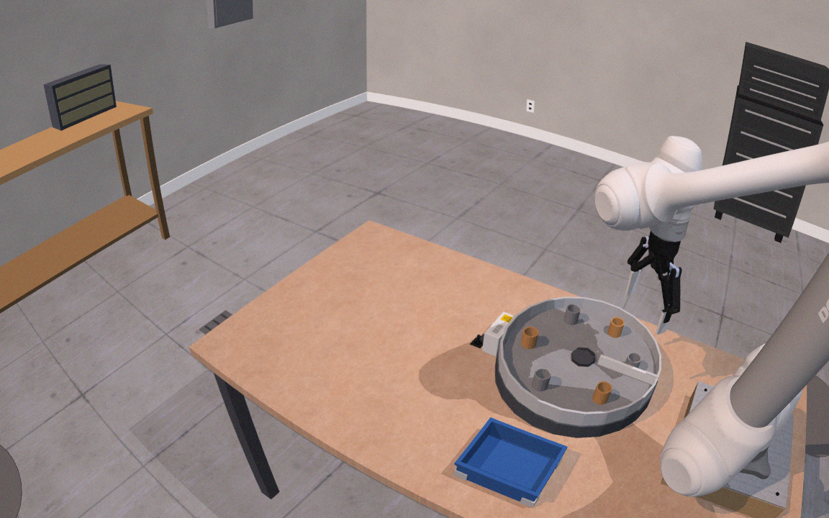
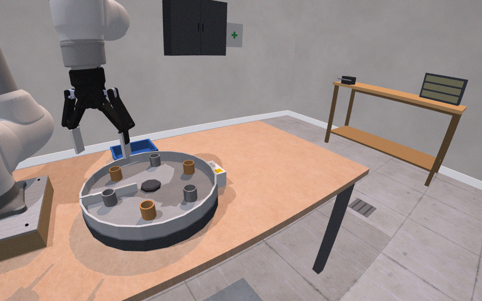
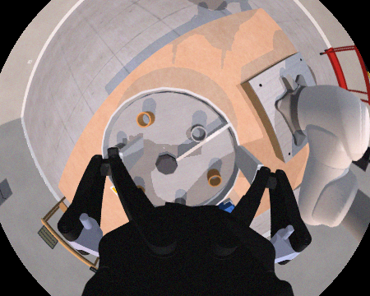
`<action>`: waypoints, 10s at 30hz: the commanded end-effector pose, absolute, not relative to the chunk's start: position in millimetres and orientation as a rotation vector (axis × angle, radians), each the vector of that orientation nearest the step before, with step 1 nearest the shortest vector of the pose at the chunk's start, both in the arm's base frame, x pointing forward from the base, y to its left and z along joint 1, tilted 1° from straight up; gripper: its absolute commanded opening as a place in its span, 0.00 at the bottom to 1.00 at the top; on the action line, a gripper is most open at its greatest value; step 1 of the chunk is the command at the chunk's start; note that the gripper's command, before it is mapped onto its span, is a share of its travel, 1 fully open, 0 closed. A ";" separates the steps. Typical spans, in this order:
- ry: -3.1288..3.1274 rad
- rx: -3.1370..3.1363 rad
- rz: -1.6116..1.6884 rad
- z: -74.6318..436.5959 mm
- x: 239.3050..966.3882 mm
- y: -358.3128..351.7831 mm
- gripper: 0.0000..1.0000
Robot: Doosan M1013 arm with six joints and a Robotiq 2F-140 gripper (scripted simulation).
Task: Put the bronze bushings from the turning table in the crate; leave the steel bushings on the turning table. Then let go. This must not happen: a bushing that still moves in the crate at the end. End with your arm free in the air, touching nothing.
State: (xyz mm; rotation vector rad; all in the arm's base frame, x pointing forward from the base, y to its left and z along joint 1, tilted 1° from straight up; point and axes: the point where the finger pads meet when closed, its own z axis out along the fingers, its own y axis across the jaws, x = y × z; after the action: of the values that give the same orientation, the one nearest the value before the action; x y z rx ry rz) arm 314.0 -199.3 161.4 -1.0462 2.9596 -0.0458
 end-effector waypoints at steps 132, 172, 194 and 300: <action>2.980 -0.950 -0.027 159.4 300.9 -195.3 0.10; 2.980 -0.950 -0.027 159.4 300.9 -195.3 0.10; 2.980 -0.950 -0.027 159.4 300.9 -195.3 0.10; 2.980 -0.950 -0.027 159.4 300.9 -195.3 0.10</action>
State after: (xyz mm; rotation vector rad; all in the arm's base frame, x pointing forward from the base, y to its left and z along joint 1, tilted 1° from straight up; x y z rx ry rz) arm 300.9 -195.3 159.4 -0.9501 2.9797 -0.0270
